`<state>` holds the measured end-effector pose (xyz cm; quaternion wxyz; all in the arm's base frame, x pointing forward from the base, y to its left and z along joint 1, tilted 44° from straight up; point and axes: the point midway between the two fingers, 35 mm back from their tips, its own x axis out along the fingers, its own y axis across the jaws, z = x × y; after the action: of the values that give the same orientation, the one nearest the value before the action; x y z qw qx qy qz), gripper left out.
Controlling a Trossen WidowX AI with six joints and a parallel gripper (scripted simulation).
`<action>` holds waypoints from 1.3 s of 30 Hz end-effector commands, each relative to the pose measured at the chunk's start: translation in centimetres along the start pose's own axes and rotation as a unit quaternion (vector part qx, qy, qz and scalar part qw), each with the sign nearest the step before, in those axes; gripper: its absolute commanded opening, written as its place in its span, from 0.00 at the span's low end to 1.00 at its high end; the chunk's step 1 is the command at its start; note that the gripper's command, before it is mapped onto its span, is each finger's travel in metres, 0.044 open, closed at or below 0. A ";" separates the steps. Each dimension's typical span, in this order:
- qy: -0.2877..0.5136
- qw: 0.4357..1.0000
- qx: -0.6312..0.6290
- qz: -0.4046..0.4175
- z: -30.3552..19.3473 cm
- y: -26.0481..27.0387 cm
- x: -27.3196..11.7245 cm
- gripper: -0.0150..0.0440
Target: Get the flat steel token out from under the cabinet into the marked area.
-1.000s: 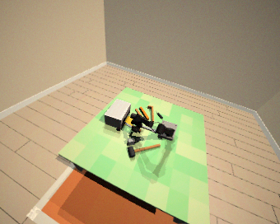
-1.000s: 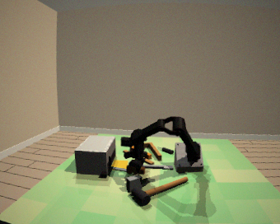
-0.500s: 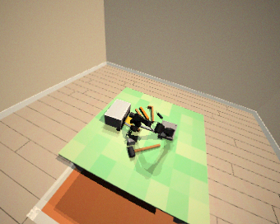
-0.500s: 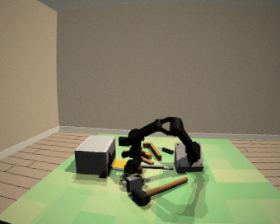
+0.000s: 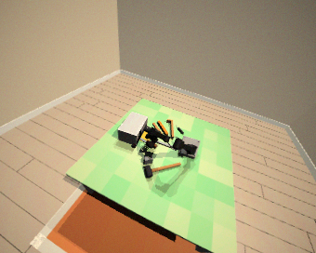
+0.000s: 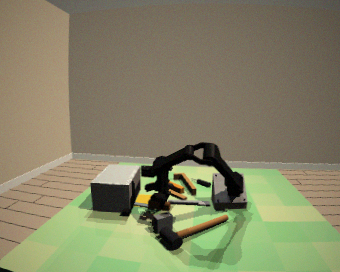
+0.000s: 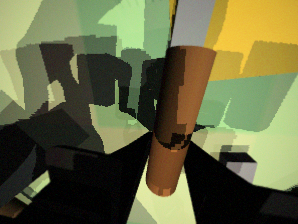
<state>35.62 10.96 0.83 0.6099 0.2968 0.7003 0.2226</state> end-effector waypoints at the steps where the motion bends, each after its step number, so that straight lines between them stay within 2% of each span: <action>1: -0.003 1.000 -0.005 0.000 0.6 0.1 0.0 0.25; 39: -0.004 1.000 -0.006 0.000 4.0 0.1 -0.1 0.25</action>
<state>39.13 10.75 0.33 0.6105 0.2970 0.6996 0.2228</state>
